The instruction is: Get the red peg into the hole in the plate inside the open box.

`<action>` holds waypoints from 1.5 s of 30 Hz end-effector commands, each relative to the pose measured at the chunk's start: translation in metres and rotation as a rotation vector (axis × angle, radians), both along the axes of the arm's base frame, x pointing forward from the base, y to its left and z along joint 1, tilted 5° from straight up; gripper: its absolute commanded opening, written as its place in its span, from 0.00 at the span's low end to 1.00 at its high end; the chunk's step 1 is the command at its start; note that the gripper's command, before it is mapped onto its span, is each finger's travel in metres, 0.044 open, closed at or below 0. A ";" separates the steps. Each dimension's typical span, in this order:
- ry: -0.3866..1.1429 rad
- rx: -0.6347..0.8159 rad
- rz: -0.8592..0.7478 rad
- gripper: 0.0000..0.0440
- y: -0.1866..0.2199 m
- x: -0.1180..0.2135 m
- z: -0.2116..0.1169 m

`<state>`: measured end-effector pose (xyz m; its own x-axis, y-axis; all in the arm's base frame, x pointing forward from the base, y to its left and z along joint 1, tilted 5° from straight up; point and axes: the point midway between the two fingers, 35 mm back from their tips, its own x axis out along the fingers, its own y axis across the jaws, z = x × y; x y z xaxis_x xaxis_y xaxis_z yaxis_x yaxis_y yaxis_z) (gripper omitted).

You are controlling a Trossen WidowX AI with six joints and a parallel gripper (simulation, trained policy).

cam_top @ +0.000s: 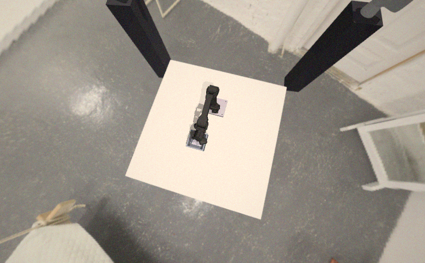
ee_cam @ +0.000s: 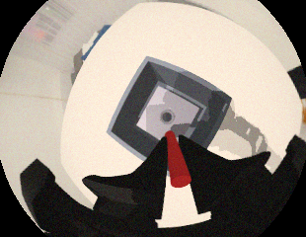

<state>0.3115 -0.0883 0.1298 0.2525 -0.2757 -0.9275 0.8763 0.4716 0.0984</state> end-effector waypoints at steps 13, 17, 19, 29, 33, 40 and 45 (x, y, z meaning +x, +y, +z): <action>0.056 0.043 -0.008 0.04 -0.025 0.017 -0.039; 0.082 0.045 0.009 0.25 -0.029 0.020 -0.050; 0.104 0.044 0.023 0.31 -0.031 0.020 -0.054; 0.118 0.031 0.067 0.31 -0.041 0.041 -0.053; 0.123 0.030 0.084 0.30 -0.045 0.050 -0.053; 0.138 0.035 0.108 0.26 -0.054 0.063 -0.053; 0.150 0.045 0.123 0.23 -0.062 0.070 -0.054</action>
<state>0.3793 -0.1469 0.0789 0.1493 -0.2183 -0.9644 0.8250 0.5651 -0.0002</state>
